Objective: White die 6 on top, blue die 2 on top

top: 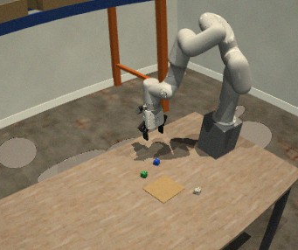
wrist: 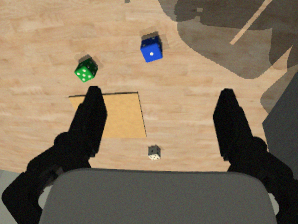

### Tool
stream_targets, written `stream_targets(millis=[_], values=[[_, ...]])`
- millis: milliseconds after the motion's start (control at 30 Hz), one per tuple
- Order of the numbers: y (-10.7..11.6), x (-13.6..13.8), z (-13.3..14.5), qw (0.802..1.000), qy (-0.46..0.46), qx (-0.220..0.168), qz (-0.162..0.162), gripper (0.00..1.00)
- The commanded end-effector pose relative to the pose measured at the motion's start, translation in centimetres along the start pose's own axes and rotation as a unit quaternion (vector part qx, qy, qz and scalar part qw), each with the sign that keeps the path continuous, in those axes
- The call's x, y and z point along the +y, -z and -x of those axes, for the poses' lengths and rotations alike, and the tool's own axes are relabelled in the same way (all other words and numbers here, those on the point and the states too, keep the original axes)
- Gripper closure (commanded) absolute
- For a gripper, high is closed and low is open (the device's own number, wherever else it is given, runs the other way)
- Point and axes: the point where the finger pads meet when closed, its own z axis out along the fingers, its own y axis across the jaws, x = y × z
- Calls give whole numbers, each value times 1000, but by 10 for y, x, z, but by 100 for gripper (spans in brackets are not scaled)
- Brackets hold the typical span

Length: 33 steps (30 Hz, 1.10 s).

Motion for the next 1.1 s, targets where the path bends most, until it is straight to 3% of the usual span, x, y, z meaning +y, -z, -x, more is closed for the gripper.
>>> stream_targets(millis=[0, 133, 567, 1067], values=[[-6, -1, -1, 1000, 0, 0, -1, 0], [-16, -1, -1, 1000, 0, 0, -1, 0], [-98, -3, -3, 1000, 0, 0, -1, 0], [-104, -3, -3, 1000, 0, 0, -1, 0]])
